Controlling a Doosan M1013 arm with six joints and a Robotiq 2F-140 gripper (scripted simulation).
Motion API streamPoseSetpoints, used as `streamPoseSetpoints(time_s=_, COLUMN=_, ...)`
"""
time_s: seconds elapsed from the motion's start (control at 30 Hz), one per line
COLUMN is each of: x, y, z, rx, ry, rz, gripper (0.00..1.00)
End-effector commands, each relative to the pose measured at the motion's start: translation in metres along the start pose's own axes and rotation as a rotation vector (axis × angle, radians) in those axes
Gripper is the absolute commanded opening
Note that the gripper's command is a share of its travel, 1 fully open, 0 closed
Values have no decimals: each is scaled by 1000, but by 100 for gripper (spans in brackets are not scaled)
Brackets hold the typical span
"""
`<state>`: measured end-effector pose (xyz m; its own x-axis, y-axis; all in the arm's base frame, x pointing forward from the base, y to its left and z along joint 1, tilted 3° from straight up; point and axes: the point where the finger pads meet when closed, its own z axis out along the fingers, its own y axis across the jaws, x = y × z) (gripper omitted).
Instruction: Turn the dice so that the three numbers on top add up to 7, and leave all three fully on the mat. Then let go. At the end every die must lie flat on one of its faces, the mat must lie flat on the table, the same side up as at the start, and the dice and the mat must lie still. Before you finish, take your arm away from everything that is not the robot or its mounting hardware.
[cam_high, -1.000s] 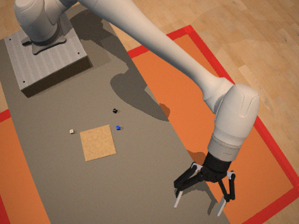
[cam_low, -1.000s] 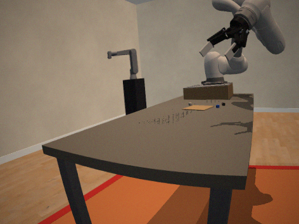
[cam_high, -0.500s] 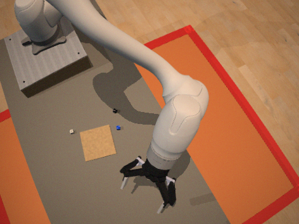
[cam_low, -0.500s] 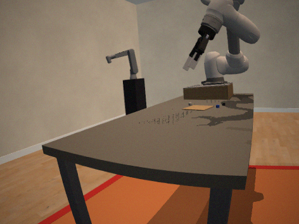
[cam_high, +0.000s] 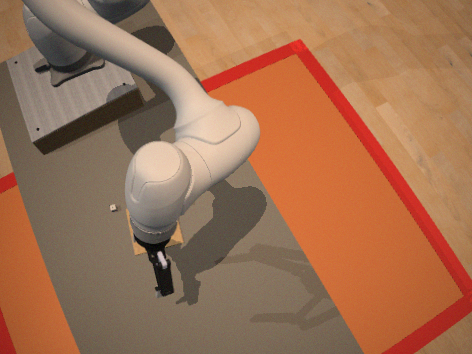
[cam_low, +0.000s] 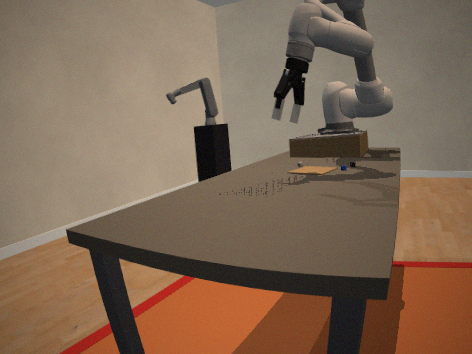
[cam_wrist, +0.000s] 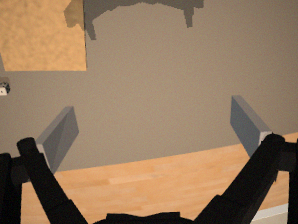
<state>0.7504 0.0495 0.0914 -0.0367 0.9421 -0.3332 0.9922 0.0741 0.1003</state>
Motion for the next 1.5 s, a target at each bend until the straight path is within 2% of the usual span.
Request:
streamPoseSetpoints(time_s=0.0, x=-20, y=-54, z=7, rx=37, ry=66, rz=157, gripper=100)
streamPoseSetpoints(time_s=0.1, x=-21, y=-57, z=8, rx=40, ry=69, rz=165, gripper=100)
streamPoseSetpoints(time_s=0.13, x=-30, y=-99, z=13, rx=77, ry=113, rz=293, gripper=100)
streamPoseSetpoints(time_s=0.17, x=-30, y=-99, z=13, rx=77, ry=113, rz=293, gripper=100)
streamPoseSetpoints(time_s=0.43, x=-43, y=-211, z=21, rx=180, ry=217, rz=652, gripper=100)
streamPoseSetpoints(time_s=0.5, x=-43, y=-231, z=22, rx=199, ry=233, rz=717, gripper=100)
streamPoseSetpoints(time_s=1.0, x=-43, y=-234, z=22, rx=202, ry=235, rz=728, gripper=100)
streamPoseSetpoints(time_s=1.2, x=-41, y=-235, z=28, rx=204, ry=234, rz=728, gripper=100)
streamPoseSetpoints(time_s=1.47, x=-27, y=-240, z=79, rx=204, ry=234, rz=728, gripper=100)
